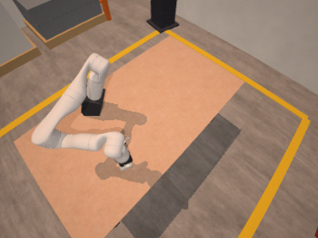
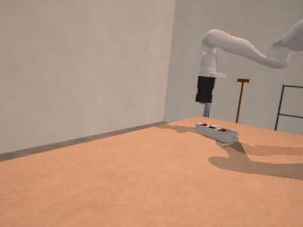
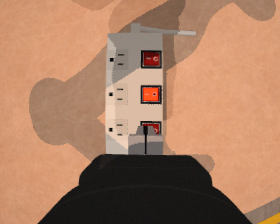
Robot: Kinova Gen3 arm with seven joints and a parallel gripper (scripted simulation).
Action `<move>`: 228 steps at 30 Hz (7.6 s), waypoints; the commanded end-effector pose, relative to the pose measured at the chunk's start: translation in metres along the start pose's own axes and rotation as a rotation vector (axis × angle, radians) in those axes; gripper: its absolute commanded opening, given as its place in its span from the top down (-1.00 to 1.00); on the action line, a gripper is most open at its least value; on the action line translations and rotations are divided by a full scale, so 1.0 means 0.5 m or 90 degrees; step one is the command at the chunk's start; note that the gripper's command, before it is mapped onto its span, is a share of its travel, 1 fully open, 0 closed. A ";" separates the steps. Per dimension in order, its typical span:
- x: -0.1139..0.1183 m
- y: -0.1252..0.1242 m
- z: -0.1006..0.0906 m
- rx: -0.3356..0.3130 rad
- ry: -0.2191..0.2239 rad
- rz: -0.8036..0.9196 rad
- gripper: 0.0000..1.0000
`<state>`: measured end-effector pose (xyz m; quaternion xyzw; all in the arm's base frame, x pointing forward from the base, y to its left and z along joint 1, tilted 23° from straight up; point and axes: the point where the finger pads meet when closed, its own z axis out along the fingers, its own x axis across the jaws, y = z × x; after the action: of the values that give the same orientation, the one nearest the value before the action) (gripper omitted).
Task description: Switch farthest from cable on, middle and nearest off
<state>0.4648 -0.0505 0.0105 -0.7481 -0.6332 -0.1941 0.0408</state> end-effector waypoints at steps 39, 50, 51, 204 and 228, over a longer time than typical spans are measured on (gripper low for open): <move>0.002 -0.002 0.051 0.001 0.001 0.000 1.00; 0.002 -0.002 0.051 0.001 0.001 0.000 1.00; 0.002 -0.002 0.051 0.001 0.001 0.000 1.00; 0.002 -0.001 0.069 0.001 0.001 0.000 1.00; 0.001 -0.001 -0.001 0.001 0.001 0.000 1.00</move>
<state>0.4632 -0.0456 0.0056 -0.7475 -0.6336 -0.1938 0.0473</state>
